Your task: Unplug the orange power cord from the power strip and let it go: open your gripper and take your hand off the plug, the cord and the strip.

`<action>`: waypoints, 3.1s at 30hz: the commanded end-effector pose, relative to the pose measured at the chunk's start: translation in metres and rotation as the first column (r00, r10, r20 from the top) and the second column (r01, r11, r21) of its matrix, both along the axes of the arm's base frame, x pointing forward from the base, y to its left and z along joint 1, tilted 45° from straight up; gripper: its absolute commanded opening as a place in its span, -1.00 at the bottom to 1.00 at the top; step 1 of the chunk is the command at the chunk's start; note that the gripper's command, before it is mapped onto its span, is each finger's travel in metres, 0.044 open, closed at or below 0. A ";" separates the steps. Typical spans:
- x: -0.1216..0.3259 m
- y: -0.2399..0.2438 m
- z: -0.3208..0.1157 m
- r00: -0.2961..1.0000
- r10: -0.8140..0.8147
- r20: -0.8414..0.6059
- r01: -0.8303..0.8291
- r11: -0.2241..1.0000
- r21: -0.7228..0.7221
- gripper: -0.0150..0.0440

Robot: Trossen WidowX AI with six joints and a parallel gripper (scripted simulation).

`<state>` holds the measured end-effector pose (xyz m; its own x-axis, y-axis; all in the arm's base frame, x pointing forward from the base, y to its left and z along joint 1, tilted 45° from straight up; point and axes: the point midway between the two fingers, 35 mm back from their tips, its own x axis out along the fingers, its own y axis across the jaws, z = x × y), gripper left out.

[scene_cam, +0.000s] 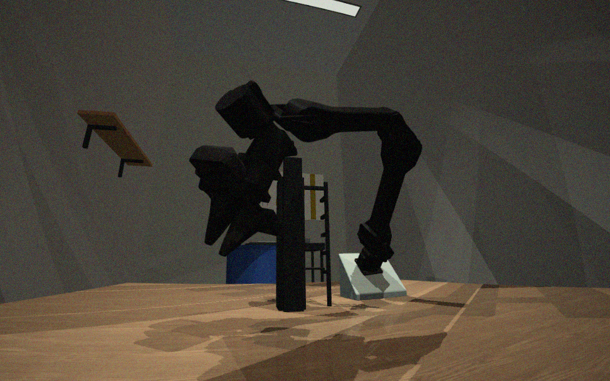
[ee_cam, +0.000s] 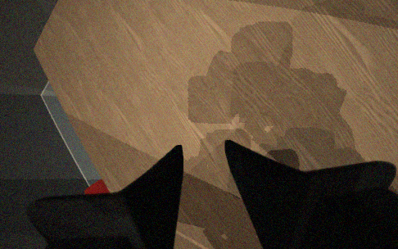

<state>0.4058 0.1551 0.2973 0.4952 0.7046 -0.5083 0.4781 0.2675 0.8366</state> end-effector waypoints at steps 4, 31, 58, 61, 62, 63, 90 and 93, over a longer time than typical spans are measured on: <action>0.020 -0.088 -0.062 0.986 -0.144 -0.083 0.134 0.985 -0.109 0.05; -0.157 -0.259 -0.234 0.463 -0.265 -0.846 0.395 0.916 -0.071 0.05; -0.161 -0.238 -0.214 0.428 -0.240 -0.871 0.408 0.912 -0.051 0.05; -0.161 -0.234 -0.211 0.428 -0.240 -0.872 0.408 0.912 -0.051 0.05; -0.161 -0.233 -0.210 0.428 -0.240 -0.872 0.408 0.912 -0.050 0.05; -0.161 -0.232 -0.209 0.428 -0.239 -0.872 0.408 0.912 -0.050 0.05; -0.160 -0.223 -0.214 0.430 -0.239 -0.870 0.403 0.914 -0.052 -0.49; -0.160 -0.225 -0.215 0.430 -0.239 -0.870 0.403 0.914 -0.052 -0.49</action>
<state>0.2462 -0.0681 0.0834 0.0862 0.6928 -0.7159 0.9892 -0.1448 -0.0210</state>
